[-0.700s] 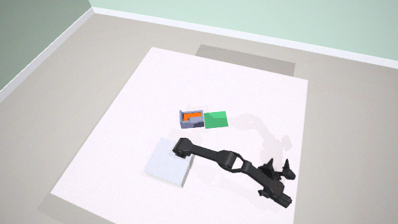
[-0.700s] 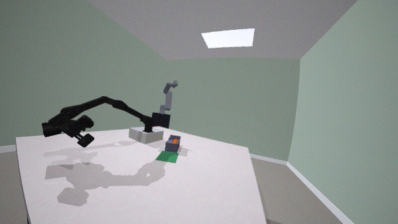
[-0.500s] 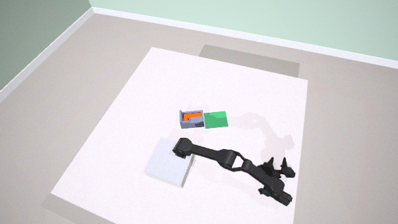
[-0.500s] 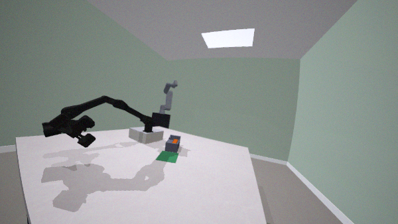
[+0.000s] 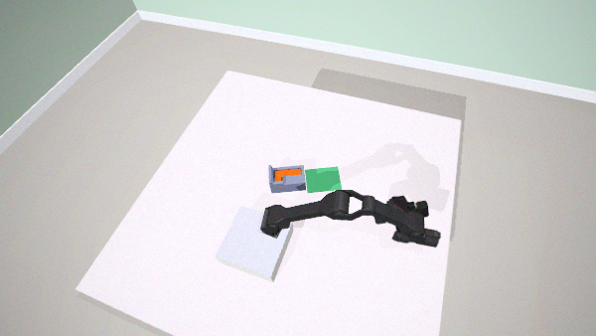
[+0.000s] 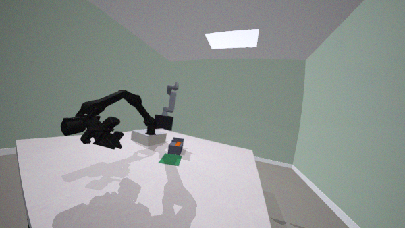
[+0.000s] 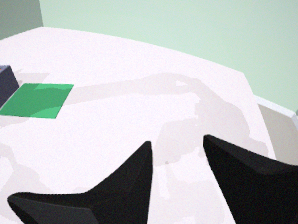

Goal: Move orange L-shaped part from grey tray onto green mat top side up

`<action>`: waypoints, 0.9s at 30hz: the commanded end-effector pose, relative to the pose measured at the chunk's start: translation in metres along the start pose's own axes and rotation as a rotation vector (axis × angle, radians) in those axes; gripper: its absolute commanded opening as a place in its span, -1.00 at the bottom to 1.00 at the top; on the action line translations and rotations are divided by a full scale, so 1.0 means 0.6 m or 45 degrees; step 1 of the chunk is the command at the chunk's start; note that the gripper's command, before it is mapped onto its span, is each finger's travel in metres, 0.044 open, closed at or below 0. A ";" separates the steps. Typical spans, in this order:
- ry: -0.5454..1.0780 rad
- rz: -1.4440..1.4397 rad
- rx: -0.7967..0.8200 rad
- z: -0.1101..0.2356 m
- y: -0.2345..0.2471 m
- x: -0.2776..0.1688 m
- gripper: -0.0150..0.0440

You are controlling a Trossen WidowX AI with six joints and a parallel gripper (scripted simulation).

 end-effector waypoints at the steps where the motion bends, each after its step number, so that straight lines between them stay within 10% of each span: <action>1: 0.126 -0.114 0.183 -0.089 0.038 0.066 0.12; 16: 0.758 -0.301 0.623 -0.322 0.327 0.266 0.12; 27: 1.258 -0.264 0.507 -0.340 0.594 0.332 0.12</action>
Point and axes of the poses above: the point midway between the two fingers, 35 mm back from their tips, its own z axis back along the fingers, its own y axis across the jaws, x = y × z, the point moved 7 cm from there along z, back along the fingers, and after that the axes turned 13 degrees about -z, right-handed, at the moved point
